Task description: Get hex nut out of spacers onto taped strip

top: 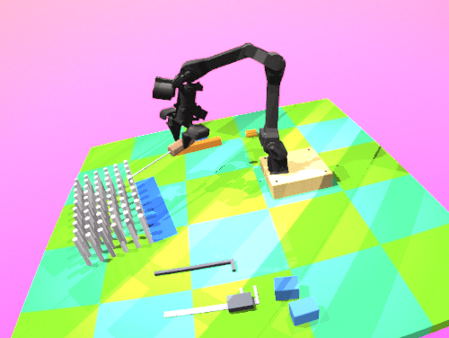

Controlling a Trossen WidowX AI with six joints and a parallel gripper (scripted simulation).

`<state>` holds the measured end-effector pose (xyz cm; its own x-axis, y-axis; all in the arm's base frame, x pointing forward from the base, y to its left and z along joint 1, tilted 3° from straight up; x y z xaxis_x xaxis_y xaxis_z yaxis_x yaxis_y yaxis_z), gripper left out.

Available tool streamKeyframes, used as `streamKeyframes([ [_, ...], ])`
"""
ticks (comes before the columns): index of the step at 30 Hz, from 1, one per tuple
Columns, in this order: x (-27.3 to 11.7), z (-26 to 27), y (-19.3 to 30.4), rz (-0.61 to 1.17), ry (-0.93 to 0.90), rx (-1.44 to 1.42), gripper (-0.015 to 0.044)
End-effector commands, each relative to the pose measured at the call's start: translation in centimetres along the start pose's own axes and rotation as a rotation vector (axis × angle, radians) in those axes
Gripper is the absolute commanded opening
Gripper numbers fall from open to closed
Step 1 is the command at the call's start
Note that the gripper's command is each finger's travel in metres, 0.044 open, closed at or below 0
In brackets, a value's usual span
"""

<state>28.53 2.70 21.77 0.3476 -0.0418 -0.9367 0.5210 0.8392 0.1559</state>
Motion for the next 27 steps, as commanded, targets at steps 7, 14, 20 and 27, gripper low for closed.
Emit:
streamKeyframes([
  [7,-0.4,1.9,-4.6,-0.052,-0.1,0.31,0.0],
  [14,-0.3,2.1,-5.4,-0.061,-0.116,0.359,0.0],
  [20,2.1,2.1,-5.5,-0.061,-0.117,0.359,0.0],
  [27,5.9,1.6,-6.0,-0.061,-0.117,0.359,0.0],
])
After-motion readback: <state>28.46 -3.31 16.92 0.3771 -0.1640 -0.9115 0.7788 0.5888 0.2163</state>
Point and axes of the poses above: the point midway between the two fingers, 35 mm back from their tips, its own x axis out along the fingers, its own z axis across the jaws, y = z × x, the point moved 4 cm from there along -x, back along the fingers, and after that the axes turned 6 degrees about -x, right-handed, at the moved point
